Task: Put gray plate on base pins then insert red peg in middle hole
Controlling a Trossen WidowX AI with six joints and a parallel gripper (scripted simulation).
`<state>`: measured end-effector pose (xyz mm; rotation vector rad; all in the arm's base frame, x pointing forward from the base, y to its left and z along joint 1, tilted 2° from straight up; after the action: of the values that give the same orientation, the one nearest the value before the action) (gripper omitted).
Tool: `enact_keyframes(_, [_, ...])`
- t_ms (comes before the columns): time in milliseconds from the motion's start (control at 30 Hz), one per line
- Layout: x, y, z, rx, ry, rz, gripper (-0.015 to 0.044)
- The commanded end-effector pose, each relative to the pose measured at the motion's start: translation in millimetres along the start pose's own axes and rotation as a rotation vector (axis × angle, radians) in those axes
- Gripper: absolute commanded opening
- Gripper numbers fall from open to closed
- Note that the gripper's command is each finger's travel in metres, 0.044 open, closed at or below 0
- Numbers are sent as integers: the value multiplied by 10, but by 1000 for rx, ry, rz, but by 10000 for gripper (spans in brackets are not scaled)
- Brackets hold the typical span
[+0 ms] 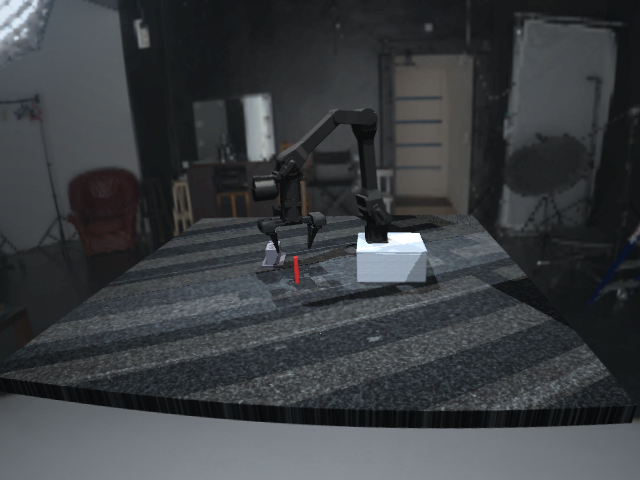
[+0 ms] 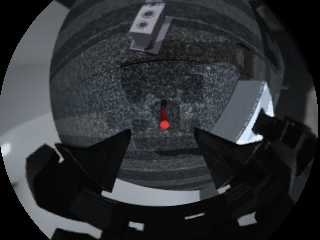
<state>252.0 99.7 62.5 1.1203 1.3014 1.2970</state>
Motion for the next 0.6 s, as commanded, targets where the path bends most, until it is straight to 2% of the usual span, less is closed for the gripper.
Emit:
enact_keyframes(0, [-6,-60,-22,10,0,-2,440])
enact_keyframes(567, [-4,-336,-16,10,0,-2,440])
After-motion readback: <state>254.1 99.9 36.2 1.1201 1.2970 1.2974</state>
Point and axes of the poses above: the point midway between the two fingers, 35 mm back from their tips, its own y axis back along the fingers, its own z axis across the jaws, x = y × z, the point moved 2 cm from there along y, back along the fingers, and after that the axes turned 13 degrees about -y, right-handed, at the moved point
